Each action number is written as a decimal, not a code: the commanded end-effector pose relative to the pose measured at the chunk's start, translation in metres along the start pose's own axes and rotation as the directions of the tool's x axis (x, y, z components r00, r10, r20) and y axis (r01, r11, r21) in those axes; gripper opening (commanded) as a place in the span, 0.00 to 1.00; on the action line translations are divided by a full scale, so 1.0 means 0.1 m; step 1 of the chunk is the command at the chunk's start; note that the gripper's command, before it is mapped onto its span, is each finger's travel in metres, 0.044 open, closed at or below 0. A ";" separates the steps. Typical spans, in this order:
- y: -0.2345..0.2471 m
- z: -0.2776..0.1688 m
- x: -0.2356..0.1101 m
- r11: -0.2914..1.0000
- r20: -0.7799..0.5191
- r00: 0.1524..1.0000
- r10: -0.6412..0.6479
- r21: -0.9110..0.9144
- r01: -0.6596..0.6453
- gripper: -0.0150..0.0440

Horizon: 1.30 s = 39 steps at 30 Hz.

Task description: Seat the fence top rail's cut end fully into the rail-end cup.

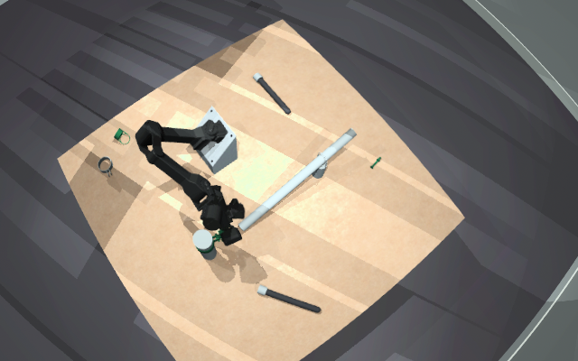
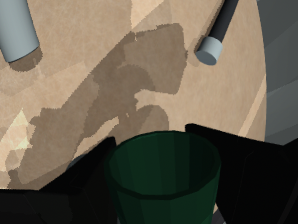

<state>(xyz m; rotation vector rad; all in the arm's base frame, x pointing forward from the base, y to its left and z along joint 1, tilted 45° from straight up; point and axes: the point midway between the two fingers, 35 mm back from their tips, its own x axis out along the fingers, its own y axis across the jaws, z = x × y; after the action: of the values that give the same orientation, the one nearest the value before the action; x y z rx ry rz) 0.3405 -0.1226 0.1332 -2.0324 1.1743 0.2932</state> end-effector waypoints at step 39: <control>0.17 -0.01 -0.09 0.984 0.108 0.994 0.007 -0.179 0.012 0.25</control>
<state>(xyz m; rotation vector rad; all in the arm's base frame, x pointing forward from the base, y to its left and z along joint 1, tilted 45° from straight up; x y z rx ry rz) 0.3208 -0.1229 0.1318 -2.1521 1.1120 0.5226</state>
